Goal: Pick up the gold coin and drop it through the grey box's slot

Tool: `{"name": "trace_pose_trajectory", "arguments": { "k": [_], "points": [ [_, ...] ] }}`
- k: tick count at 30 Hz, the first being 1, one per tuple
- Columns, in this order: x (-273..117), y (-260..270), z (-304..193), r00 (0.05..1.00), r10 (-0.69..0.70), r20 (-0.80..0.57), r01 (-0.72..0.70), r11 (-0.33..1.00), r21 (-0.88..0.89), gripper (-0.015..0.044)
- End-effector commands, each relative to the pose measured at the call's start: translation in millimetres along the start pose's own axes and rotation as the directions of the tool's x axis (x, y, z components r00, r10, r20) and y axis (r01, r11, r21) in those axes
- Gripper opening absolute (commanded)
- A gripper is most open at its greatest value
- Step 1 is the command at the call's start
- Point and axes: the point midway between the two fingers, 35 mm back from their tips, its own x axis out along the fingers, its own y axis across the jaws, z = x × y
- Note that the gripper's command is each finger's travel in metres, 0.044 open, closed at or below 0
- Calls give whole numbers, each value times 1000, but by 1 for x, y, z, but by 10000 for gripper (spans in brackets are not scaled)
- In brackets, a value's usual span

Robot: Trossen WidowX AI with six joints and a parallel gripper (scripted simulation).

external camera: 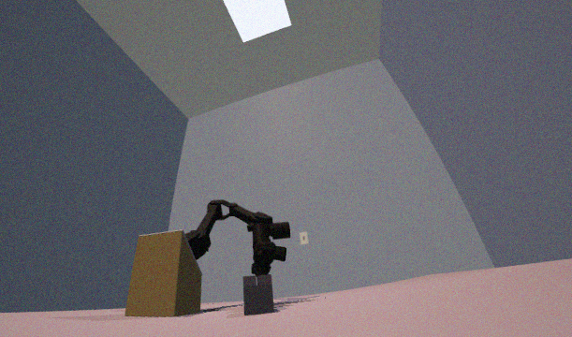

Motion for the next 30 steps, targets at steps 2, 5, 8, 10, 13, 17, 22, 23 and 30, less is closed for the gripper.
{"name": "trace_pose_trajectory", "arguments": {
  "k": [2,5,8,10,13,17,22,23,30],
  "points": [
    [-35,-57,-25,974,226,-15,-80,406,910,161],
    [-43,-64,-26,964,266,15,-78,226,971,161],
    [-43,-64,-26,964,266,15,-78,226,971,161],
    [-43,-64,-26,964,266,15,-78,226,971,161],
    [-43,-64,-26,964,266,15,-78,226,971,161],
    [-43,-64,-26,964,266,15,-78,226,971,161],
    [-43,-64,-26,964,266,15,-78,226,971,161],
    [-40,-63,-26,964,266,15,-78,226,971,161],
    [-9,-54,-26,963,268,16,-79,226,971,161]
  ]
}}
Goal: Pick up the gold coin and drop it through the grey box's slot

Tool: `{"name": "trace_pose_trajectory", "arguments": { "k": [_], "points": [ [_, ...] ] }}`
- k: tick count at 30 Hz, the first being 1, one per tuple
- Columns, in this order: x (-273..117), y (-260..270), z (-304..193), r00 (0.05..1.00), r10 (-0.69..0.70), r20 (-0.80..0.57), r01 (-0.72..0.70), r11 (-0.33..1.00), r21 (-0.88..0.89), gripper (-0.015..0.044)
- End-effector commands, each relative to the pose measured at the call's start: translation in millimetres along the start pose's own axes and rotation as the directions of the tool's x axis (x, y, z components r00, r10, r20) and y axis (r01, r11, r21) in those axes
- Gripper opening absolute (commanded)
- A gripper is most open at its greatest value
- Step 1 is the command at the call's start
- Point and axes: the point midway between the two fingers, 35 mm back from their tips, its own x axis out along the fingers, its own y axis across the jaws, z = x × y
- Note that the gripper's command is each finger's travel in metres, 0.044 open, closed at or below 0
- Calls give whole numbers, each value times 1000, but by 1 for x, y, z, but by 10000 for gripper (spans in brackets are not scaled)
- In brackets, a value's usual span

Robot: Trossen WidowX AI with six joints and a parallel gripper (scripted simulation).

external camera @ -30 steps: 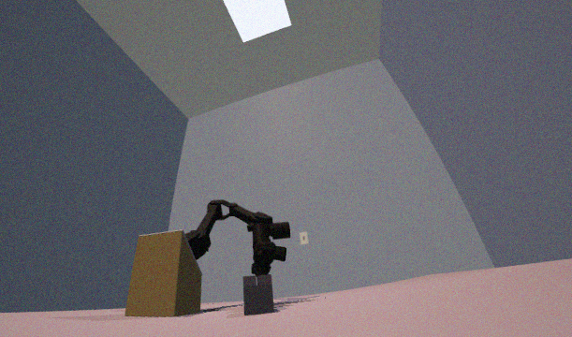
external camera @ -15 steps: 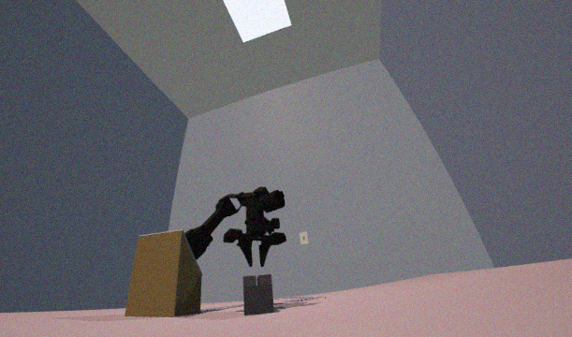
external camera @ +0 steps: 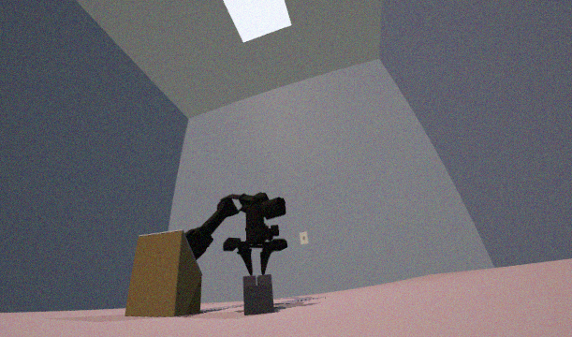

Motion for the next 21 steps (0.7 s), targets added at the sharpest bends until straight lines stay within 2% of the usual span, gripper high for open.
{"name": "trace_pose_trajectory", "arguments": {
  "k": [1,21],
  "points": [
    [9,0,-1,1000,3,-4,-3,1000,6,161],
    [42,1,-1,1000,-1,-4,1,1000,0,161]
  ]
}}
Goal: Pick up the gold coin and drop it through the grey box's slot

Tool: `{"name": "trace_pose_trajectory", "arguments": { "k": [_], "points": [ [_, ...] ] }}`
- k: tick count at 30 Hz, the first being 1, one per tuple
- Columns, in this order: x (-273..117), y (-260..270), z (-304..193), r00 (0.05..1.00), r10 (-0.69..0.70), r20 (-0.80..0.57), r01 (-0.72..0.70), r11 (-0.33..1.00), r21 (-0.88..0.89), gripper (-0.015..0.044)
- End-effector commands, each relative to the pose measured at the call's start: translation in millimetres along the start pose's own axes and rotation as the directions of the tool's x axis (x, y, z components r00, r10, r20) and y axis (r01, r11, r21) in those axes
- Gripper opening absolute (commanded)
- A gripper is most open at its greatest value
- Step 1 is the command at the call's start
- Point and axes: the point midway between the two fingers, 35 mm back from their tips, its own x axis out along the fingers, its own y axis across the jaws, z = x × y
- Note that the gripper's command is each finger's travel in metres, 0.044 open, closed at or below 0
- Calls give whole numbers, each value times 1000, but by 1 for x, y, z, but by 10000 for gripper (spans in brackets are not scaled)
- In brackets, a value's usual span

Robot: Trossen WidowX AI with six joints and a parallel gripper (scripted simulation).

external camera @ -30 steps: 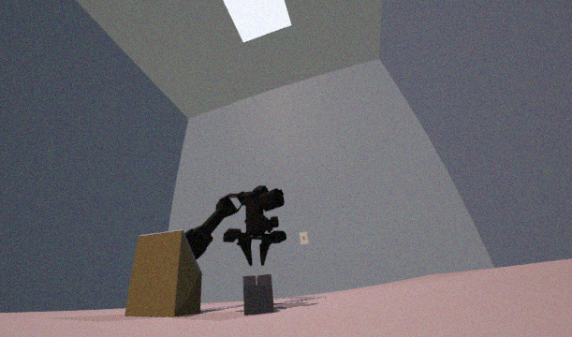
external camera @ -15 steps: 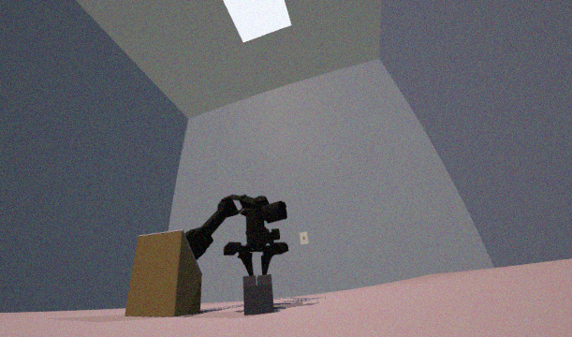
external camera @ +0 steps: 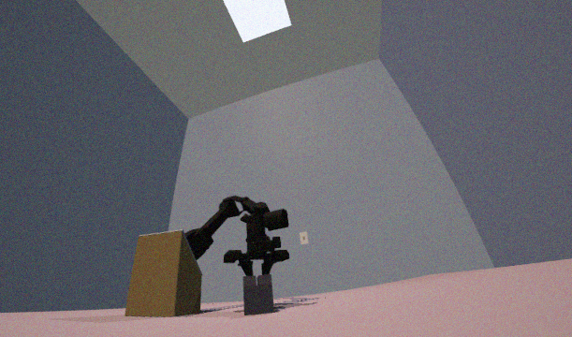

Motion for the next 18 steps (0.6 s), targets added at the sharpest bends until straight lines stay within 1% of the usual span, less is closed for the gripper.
{"name": "trace_pose_trajectory", "arguments": {
  "k": [1,18],
  "points": [
    [9,-1,-1,1000,-5,-8,5,1000,4,161],
    [36,-2,-2,1000,-1,-10,1,1000,9,161]
  ]
}}
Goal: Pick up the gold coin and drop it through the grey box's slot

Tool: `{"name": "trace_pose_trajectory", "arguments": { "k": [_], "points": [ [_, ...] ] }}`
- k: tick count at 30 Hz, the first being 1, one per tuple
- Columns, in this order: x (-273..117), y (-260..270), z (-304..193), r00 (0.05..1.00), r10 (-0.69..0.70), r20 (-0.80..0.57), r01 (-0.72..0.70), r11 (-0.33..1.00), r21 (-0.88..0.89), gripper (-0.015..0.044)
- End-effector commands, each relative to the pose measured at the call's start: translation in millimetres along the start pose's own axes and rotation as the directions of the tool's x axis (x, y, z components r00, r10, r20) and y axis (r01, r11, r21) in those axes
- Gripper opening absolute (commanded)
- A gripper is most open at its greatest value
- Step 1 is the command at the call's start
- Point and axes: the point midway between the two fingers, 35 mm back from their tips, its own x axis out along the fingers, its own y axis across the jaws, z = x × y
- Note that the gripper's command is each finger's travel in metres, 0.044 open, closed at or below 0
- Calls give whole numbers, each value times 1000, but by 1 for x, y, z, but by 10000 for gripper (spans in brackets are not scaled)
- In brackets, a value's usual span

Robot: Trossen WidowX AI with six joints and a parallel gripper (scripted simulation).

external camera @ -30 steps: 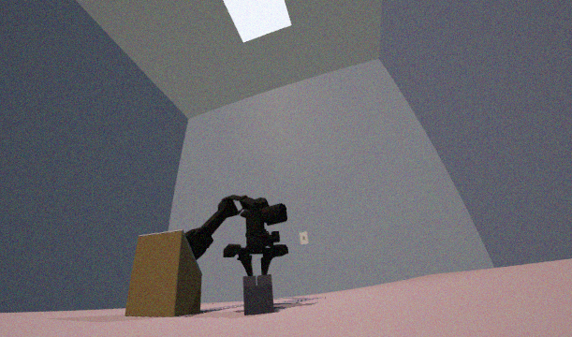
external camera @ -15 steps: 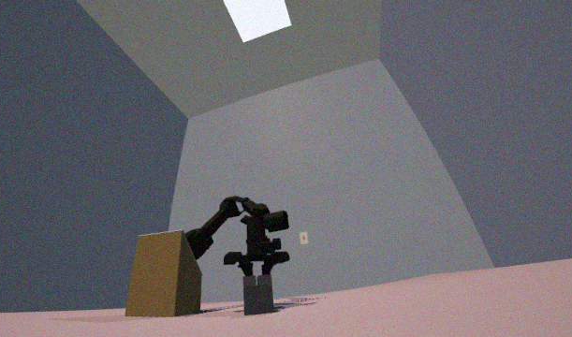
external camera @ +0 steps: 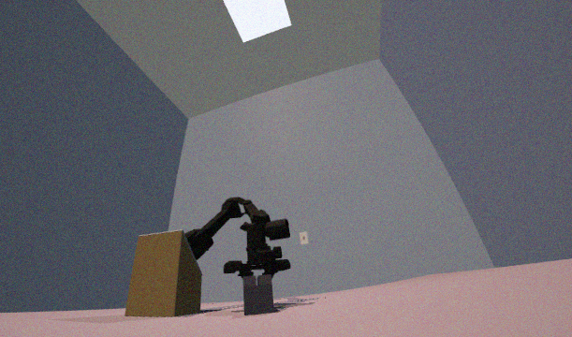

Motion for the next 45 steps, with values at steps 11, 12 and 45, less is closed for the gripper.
{"name": "trace_pose_trajectory", "arguments": {
  "k": [11,12,45],
  "points": [
    [14,-2,-3,1000,-1,-10,1,1000,9,29],
    [14,-2,-3,1000,-1,-10,1,1000,9,3],
    [-34,0,4,1000,-8,1,8,1000,9,0]
  ]
}}
